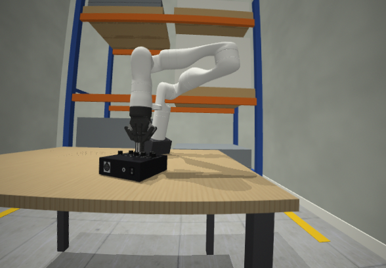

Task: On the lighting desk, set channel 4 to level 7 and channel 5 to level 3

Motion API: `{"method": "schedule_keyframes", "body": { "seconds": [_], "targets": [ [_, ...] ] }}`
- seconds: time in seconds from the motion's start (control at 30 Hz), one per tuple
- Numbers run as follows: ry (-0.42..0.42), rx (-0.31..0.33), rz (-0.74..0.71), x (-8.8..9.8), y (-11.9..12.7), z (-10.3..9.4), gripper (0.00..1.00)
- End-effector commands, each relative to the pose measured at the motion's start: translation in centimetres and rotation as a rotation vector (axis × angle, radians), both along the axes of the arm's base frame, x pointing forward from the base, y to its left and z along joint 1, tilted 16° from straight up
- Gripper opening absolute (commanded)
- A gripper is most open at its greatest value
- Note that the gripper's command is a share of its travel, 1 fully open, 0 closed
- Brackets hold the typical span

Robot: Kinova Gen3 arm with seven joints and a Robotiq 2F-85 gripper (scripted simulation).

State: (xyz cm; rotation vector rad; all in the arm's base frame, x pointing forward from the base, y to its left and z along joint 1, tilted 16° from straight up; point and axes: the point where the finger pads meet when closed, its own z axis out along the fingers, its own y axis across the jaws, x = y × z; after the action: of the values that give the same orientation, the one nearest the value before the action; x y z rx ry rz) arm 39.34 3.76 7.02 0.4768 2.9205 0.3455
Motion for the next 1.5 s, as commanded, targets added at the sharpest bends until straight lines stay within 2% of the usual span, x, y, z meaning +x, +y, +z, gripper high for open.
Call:
{"method": "schedule_keyframes", "body": {
  "seconds": [0.0,0.77,1.2,1.47],
  "targets": [
    [-0.002,-0.001,-0.001,0.1,0.0,0.1,0.0],
    [-0.002,-0.001,-0.001,-0.5,0.1,0.1,0.0],
    [-0.002,-0.001,-0.001,-1.2,-0.5,3.2,0.0],
    [-0.002,-0.001,-0.001,-1.3,-0.7,3.8,0.0]
  ]
}}
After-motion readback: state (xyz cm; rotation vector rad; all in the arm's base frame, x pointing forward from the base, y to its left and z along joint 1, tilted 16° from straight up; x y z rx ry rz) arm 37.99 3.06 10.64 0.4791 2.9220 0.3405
